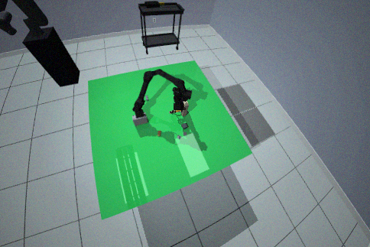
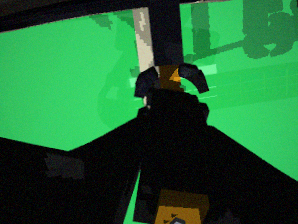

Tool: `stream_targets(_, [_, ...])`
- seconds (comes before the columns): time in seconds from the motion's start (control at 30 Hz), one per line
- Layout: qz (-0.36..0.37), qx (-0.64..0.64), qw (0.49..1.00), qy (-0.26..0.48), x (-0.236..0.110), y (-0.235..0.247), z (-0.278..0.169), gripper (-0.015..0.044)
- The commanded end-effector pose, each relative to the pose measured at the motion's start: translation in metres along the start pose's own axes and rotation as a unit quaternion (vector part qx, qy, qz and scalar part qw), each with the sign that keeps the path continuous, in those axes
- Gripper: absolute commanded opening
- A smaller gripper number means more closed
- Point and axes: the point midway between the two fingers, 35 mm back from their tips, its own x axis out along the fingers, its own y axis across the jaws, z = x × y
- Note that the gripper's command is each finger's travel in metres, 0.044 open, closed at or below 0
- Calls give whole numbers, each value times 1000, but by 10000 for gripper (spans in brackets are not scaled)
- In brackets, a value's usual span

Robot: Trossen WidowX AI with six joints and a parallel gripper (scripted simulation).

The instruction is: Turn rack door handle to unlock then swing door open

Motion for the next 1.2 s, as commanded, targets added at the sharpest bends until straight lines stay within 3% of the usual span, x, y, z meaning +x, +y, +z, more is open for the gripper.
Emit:
stream_targets(0.0, [-1, 106, 994, 0, 0, 0, -1, 21])
stream_targets(0.47, [-1, 436, 900, 0, 0, 0, -1, 21])
stream_targets(0.97, [-1, 728, 685, 0, 0, 0, -1, 21])
stream_targets(1.17, [-1, 739, 673, 0, 0, 0, -1, 21])
